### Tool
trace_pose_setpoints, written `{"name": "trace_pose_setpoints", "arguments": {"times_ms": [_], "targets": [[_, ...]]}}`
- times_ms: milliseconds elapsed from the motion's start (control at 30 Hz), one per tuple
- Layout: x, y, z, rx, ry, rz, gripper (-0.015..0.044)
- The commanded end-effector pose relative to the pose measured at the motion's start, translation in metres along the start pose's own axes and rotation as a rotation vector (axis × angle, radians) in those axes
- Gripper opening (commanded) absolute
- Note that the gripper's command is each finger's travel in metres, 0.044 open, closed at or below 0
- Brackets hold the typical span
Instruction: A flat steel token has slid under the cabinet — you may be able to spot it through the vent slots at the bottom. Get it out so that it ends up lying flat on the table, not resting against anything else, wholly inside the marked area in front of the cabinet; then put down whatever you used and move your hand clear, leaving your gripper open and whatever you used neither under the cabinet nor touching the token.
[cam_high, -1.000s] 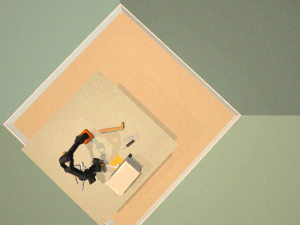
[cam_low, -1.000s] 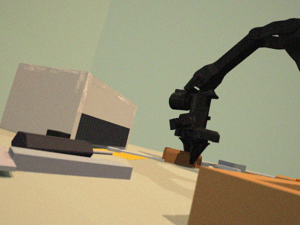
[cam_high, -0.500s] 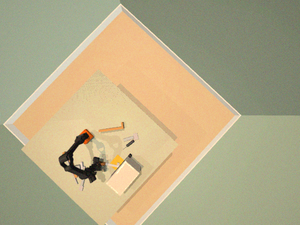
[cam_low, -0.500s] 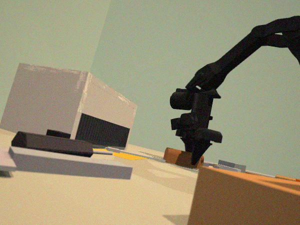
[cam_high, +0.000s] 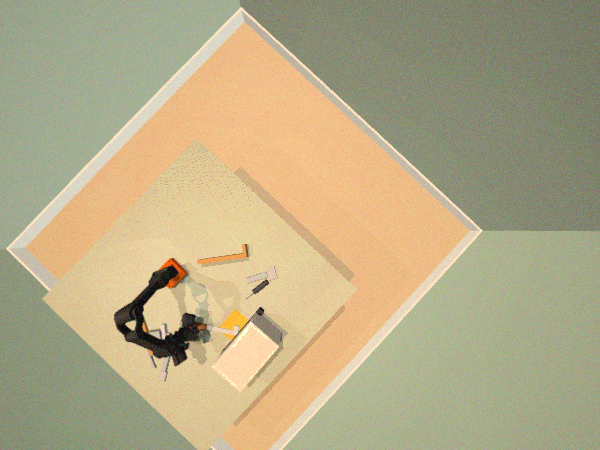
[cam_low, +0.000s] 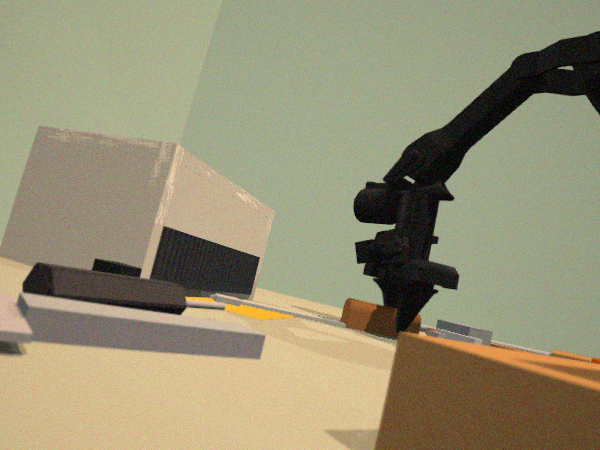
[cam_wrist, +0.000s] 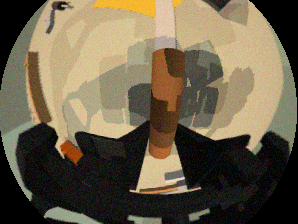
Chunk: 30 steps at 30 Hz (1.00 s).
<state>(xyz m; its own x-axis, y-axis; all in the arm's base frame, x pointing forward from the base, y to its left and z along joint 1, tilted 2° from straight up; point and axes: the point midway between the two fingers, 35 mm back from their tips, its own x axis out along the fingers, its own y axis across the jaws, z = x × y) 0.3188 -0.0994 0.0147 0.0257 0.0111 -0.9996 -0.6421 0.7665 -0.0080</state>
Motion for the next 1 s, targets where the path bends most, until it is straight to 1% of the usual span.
{"name": "trace_pose_setpoints", "arguments": {"times_ms": [0,767,967], "targets": [[0.001,0.0,-0.008,-0.003,-0.003,0.004,0.0],[0.001,-0.004,-0.046,-0.003,0.001,0.004,0.0],[0.0,-0.004,-0.045,0.002,0.004,0.001,0.0]]}}
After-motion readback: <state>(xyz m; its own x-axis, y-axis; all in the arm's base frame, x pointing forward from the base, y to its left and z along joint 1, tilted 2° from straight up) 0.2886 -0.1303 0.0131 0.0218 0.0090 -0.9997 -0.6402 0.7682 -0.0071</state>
